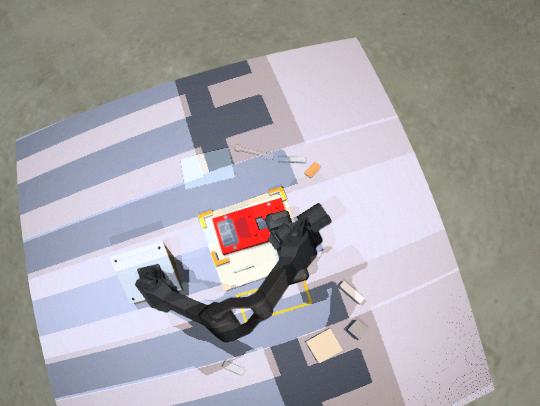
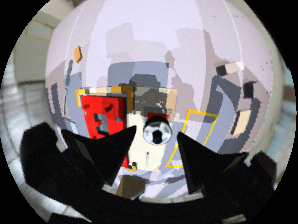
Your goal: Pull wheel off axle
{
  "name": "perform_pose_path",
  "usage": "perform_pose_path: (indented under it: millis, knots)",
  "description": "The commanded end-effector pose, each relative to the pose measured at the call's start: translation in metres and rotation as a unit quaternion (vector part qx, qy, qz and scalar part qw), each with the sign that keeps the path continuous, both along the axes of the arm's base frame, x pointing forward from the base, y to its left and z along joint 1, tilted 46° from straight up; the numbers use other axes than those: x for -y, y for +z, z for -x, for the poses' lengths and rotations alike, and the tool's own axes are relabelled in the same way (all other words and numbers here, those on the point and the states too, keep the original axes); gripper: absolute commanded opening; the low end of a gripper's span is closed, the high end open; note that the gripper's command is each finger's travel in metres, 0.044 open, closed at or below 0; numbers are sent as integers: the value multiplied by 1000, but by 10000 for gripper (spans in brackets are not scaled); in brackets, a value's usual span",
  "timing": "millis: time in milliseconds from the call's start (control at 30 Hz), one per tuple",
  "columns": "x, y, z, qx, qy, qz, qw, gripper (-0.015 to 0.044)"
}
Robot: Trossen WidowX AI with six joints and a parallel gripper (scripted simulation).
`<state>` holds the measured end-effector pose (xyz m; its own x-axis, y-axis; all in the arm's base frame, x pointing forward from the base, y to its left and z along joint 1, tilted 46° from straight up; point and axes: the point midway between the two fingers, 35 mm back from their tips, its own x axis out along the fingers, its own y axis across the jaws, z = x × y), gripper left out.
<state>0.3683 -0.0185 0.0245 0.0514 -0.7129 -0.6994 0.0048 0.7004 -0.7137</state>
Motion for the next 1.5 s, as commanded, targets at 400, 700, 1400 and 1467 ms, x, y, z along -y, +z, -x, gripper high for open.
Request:
perform_pose_path:
  millis: [400,700,1400,1467]
  knots:
    - [0,-1,-1,2,2,0,1000,148]
    - [-1,0,-1,2,2,0,1000,0]
    - [-6,5,-1,1,3,0,1000,0]
    - [-7,5,-1,1,3,0,1000,0]
